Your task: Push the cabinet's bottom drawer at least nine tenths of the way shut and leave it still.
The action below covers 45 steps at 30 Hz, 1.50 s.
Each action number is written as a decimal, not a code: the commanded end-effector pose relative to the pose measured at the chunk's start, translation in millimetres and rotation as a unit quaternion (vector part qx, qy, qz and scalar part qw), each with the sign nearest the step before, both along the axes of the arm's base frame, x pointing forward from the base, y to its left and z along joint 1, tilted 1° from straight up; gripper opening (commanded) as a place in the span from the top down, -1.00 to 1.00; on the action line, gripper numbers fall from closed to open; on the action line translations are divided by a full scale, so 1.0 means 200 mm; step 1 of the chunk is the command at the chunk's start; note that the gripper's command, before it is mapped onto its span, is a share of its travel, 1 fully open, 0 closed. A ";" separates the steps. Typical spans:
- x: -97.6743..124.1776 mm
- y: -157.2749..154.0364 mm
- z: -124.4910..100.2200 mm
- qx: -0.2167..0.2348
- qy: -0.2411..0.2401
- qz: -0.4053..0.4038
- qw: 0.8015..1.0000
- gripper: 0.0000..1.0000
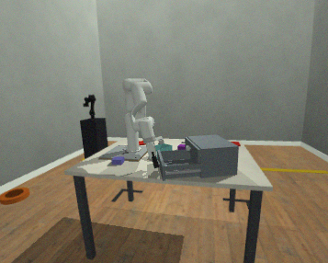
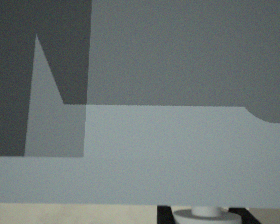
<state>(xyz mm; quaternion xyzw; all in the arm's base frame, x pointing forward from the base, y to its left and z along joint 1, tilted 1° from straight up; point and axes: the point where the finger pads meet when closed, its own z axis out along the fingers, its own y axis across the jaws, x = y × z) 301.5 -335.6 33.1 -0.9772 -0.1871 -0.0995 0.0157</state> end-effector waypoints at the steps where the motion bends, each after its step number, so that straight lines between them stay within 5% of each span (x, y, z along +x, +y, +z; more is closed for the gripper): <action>1: 0.02 0.00 0.00 -0.001 -0.001 0.001 1.000 1.00; 25: 0.35 0.14 0.00 -0.001 -0.001 0.001 1.000 1.00; 45: 0.37 0.14 0.00 0.012 -0.031 0.001 0.999 1.00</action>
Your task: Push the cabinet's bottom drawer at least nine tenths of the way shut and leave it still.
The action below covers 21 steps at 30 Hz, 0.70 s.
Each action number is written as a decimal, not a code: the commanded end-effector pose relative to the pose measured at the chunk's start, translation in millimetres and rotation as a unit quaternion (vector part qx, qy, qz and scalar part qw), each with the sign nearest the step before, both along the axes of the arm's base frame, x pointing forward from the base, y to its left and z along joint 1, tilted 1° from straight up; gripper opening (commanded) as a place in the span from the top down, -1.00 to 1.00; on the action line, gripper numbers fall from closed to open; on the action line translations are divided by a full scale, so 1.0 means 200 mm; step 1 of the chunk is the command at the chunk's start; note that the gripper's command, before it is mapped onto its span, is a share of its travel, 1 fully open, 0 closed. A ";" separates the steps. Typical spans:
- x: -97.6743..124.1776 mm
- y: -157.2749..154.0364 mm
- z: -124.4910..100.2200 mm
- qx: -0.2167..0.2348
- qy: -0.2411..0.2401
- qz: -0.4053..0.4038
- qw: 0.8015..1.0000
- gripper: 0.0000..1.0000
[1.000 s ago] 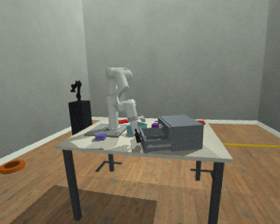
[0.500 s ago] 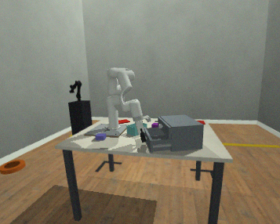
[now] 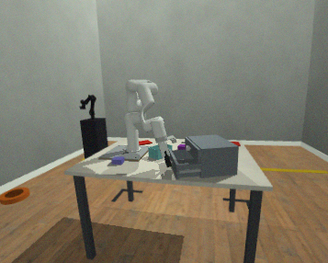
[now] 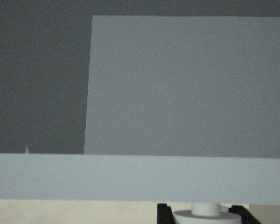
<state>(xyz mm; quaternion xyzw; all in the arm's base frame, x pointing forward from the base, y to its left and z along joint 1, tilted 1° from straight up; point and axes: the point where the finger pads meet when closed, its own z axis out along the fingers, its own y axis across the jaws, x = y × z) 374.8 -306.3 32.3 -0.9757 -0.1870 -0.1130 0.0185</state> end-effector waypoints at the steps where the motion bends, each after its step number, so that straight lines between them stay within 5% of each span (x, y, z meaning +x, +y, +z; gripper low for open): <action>1: 0.00 0.00 0.01 0.009 -0.025 0.001 1.000 1.00; 21: 0.00 0.00 0.01 0.064 -0.164 0.002 0.984 1.00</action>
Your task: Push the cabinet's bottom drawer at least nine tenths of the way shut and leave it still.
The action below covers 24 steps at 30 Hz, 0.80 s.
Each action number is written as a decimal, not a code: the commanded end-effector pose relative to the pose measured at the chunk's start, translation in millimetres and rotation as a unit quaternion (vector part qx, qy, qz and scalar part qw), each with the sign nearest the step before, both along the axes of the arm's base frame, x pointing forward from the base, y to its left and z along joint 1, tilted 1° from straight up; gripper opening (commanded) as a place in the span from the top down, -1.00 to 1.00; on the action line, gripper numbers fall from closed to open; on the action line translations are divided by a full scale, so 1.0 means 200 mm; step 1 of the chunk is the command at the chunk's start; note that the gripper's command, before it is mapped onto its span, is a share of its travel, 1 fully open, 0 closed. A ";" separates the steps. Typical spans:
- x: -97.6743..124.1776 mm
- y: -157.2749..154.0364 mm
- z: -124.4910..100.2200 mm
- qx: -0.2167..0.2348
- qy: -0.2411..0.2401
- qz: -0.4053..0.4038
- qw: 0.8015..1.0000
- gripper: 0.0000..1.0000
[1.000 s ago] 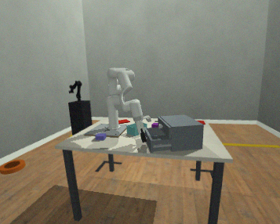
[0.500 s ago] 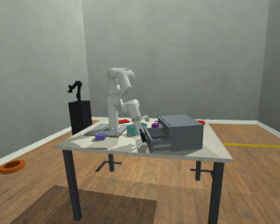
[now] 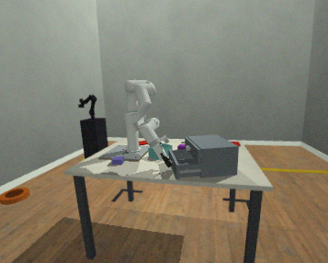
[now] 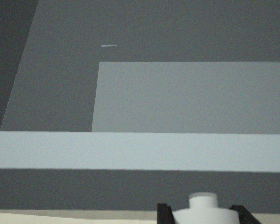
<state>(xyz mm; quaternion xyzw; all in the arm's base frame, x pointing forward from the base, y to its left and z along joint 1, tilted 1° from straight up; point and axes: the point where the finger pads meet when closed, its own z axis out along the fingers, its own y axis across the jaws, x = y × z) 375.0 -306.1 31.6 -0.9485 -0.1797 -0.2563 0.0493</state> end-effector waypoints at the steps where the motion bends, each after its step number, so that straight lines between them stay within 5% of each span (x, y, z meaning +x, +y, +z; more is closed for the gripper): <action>1: 0.00 0.00 0.01 0.006 -0.028 0.002 1.000 1.00; 24: 0.07 0.03 0.01 0.010 -0.037 0.002 0.999 1.00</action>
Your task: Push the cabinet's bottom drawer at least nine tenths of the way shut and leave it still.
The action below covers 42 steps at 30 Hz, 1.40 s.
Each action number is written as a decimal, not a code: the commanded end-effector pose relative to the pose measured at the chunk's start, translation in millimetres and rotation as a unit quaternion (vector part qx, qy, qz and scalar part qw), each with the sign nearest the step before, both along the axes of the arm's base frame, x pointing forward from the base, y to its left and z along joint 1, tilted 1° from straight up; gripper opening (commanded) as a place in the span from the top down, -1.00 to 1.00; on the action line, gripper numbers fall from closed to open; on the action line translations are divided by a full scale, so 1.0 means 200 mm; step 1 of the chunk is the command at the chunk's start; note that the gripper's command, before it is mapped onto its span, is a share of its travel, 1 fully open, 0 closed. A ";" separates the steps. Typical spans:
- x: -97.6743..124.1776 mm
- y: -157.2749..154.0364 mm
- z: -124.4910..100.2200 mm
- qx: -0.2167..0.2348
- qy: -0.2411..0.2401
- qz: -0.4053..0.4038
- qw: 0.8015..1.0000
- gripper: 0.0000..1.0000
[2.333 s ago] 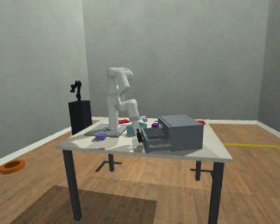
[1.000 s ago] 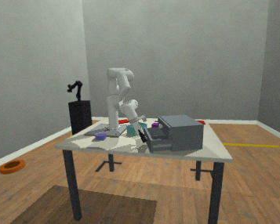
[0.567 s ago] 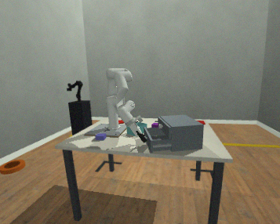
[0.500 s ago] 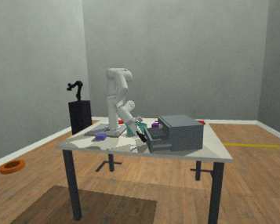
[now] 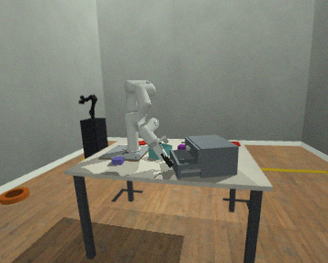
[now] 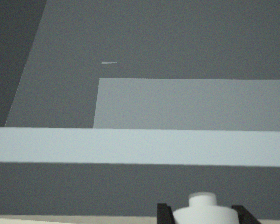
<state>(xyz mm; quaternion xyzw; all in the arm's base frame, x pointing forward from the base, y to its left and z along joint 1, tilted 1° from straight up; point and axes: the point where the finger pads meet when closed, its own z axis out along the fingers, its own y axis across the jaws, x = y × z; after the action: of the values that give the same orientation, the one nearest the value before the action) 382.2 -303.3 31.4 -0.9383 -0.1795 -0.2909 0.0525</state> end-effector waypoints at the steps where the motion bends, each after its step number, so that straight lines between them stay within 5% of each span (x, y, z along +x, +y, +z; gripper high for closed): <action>1: 0.05 0.02 0.01 0.000 -0.002 0.001 1.000 1.00; 26: 0.44 0.17 0.01 0.000 -0.002 0.001 1.000 1.00; 42: 0.50 0.19 0.01 0.000 -0.002 0.001 1.000 1.00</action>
<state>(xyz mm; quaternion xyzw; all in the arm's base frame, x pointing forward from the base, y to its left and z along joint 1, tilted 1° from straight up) 479.6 -264.5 30.6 -0.9381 -0.1799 -0.2911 0.0528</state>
